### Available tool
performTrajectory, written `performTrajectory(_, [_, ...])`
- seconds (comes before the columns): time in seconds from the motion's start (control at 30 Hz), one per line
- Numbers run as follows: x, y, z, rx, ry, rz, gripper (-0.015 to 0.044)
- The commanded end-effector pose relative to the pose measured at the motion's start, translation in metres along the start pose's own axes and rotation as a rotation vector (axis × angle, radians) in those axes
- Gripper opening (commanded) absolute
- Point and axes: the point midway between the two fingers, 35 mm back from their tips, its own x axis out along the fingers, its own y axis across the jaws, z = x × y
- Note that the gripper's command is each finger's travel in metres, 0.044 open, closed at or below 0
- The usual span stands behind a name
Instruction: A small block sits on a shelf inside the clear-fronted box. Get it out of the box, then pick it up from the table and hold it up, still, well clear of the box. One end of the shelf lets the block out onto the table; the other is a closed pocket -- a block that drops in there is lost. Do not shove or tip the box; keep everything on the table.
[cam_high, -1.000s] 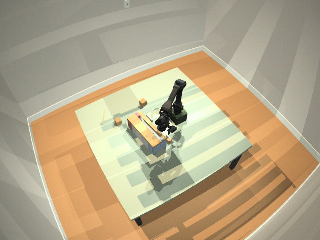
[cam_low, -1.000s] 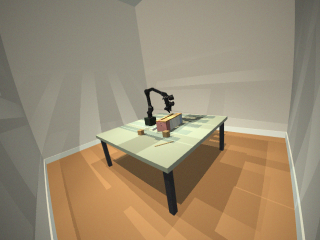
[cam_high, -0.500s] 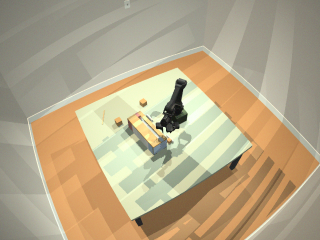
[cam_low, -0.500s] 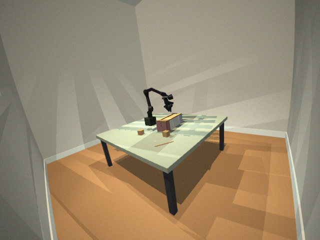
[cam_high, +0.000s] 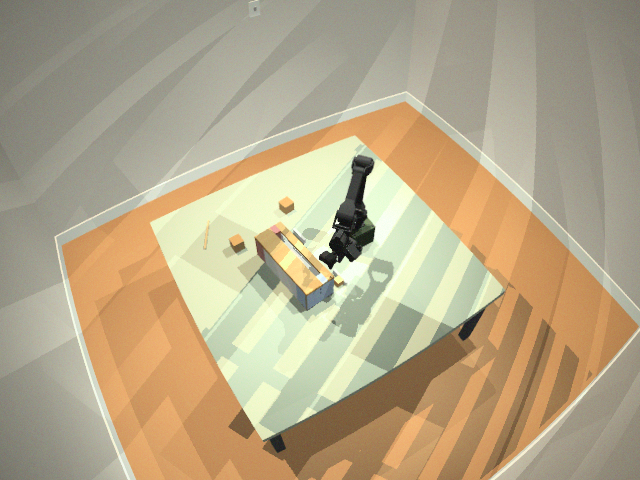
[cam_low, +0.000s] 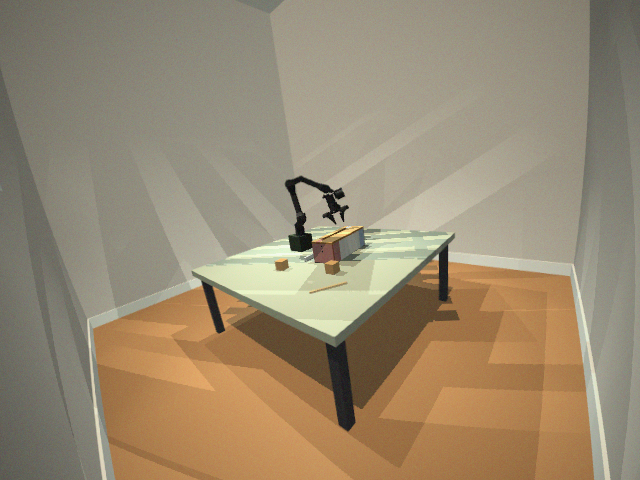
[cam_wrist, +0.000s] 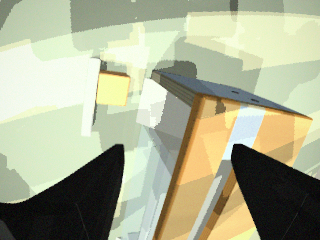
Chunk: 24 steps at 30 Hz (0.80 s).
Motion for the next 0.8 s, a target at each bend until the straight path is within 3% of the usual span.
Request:
performTrajectory(0.0, [-0.0065,0.0115,0.0036,-0.938,0.111,-0.057,0.0285])
performTrajectory(0.27, [-0.0091,0.0135,0.0058,-1.347,0.163,-0.051,0.0285])
performTrajectory(0.77, [-0.0092,0.0136,0.0059,-1.367,0.166,-0.051,0.0285])
